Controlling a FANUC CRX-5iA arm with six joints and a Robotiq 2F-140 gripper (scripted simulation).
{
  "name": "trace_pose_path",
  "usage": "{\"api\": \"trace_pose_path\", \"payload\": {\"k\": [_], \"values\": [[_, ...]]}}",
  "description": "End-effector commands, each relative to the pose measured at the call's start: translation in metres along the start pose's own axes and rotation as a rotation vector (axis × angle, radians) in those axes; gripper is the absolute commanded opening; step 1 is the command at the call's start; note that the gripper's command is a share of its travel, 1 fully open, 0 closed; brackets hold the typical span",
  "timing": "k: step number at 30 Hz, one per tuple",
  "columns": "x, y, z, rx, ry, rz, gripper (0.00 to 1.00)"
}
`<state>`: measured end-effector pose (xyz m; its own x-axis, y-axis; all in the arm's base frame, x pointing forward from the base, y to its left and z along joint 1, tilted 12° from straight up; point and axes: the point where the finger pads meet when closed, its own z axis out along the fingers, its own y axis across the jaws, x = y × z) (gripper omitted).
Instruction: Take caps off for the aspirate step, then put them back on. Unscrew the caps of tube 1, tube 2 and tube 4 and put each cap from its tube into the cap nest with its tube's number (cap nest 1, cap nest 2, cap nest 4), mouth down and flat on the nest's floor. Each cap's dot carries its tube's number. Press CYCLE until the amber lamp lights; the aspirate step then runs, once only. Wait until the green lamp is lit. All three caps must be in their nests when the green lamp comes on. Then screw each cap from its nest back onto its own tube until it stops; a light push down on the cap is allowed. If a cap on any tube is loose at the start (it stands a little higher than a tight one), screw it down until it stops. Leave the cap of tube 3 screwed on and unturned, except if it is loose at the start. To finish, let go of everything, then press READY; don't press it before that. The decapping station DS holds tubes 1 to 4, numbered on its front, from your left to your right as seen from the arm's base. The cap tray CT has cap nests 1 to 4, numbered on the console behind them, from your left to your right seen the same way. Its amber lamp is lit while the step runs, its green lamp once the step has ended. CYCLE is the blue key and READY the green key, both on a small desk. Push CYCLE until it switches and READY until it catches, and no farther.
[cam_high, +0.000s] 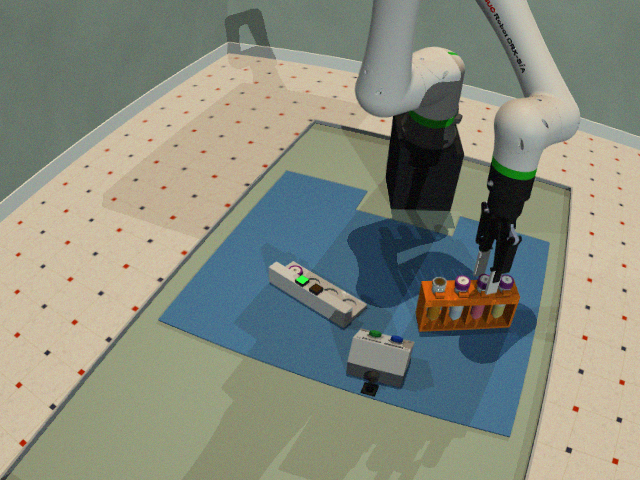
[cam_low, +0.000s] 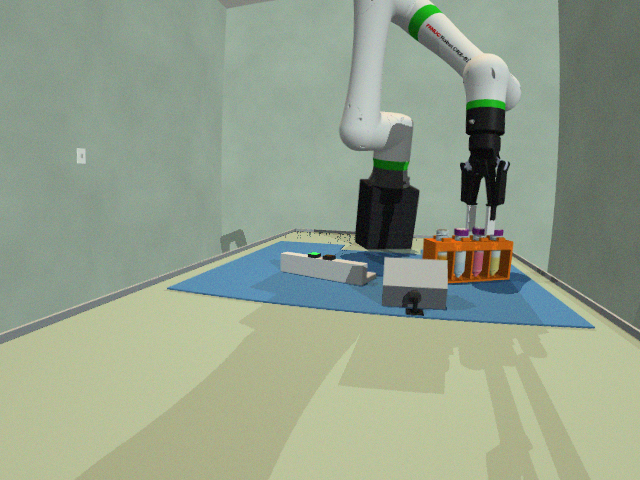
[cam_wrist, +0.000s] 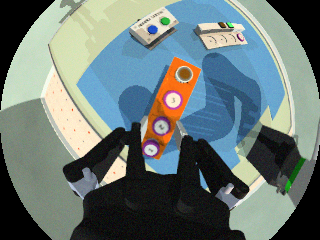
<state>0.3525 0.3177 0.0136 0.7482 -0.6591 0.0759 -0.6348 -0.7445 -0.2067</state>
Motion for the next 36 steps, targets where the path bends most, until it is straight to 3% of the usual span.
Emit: {"api": "trace_pose_path", "payload": {"k": [1, 3, 11, 12, 24, 28, 36], "values": [[0.0003, -0.0004, -0.0003, -0.006, -0.021, -0.197, 0.35], [0.0003, -0.0003, -0.0003, -0.005, -0.021, -0.274, 0.35], [0.0004, -0.0003, -0.0002, -0.005, -0.021, -0.274, 0.35], [0.0004, -0.0003, -0.0002, -0.005, -0.021, -0.274, 0.00], [0.0004, -0.0003, -0.0002, -0.005, -0.021, -0.274, 0.00], [0.0004, -0.0003, -0.0002, -0.007, -0.021, -0.174, 0.00], [0.0004, -0.0003, 0.0001, -0.010, -0.019, 0.226, 0.00]]}}
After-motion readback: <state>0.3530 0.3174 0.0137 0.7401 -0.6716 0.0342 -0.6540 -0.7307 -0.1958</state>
